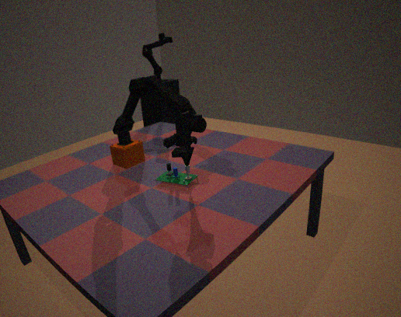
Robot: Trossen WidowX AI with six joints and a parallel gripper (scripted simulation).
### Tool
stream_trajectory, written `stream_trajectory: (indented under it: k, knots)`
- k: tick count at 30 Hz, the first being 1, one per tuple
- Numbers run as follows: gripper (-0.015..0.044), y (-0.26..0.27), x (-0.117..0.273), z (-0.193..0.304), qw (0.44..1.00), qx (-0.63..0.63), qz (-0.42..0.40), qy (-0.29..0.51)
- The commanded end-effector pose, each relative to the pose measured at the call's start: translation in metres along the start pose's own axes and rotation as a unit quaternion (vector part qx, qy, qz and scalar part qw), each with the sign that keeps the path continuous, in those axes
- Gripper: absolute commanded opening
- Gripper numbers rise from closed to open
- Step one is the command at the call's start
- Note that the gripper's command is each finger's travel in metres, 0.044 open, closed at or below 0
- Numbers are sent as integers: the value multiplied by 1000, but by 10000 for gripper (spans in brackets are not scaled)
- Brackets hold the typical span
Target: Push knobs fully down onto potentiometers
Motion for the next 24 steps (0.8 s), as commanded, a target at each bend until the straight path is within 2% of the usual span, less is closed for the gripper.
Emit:
stream_trajectory:
  k: [1, 24]
  knots:
    - [0, 1, -20, 2, 1000, -2, 5, -3]
    - [0, 1, -30, 2, 1000, -2, 5, -3]
Point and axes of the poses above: the point midway between the two fingers, 35 mm back from their tips, its own x axis back along the fingers, its own y axis across the jaws, z = x × y, the point moved 6 cm from there along x, back along the fingers, and after that the axes turned 9 degrees about x, right-handed, at the moved point
